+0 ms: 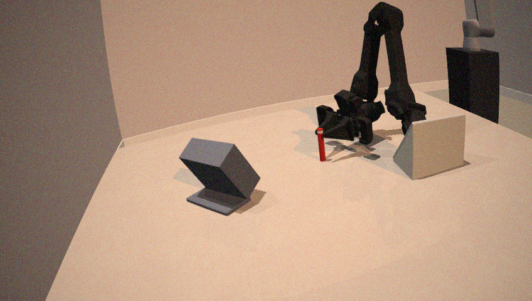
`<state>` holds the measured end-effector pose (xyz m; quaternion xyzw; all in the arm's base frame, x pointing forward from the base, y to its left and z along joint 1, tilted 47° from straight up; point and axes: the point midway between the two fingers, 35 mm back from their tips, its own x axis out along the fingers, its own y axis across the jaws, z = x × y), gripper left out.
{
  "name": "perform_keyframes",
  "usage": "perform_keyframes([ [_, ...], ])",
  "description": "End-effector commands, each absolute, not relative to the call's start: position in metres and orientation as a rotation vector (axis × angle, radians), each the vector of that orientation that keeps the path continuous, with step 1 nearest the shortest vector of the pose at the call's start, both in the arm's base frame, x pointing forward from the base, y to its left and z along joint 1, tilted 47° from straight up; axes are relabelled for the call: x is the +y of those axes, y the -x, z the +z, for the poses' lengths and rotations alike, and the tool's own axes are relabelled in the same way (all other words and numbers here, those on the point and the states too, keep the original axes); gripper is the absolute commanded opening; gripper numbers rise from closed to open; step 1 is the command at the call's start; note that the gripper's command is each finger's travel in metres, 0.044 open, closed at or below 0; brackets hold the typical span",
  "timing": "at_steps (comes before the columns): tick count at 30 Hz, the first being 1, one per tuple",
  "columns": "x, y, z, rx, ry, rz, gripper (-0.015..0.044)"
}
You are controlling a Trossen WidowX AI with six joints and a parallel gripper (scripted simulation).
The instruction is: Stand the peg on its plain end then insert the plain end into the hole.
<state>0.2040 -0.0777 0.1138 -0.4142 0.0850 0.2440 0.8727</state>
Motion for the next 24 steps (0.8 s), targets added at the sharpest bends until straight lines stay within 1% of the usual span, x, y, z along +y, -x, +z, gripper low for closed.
perform_keyframes([
  [1,-0.0776,-0.204,0.1138,0.178,0.865,0.51,0.013],
  [5,-0.0776,-0.204,0.1138,0.178,0.865,0.51,0.013],
  [17,-0.0776,-0.204,0.1138,0.178,0.865,0.51,0.044],
  [24,-0.0776,-0.204,0.1138,0.178,0.865,0.51,0.044],
])
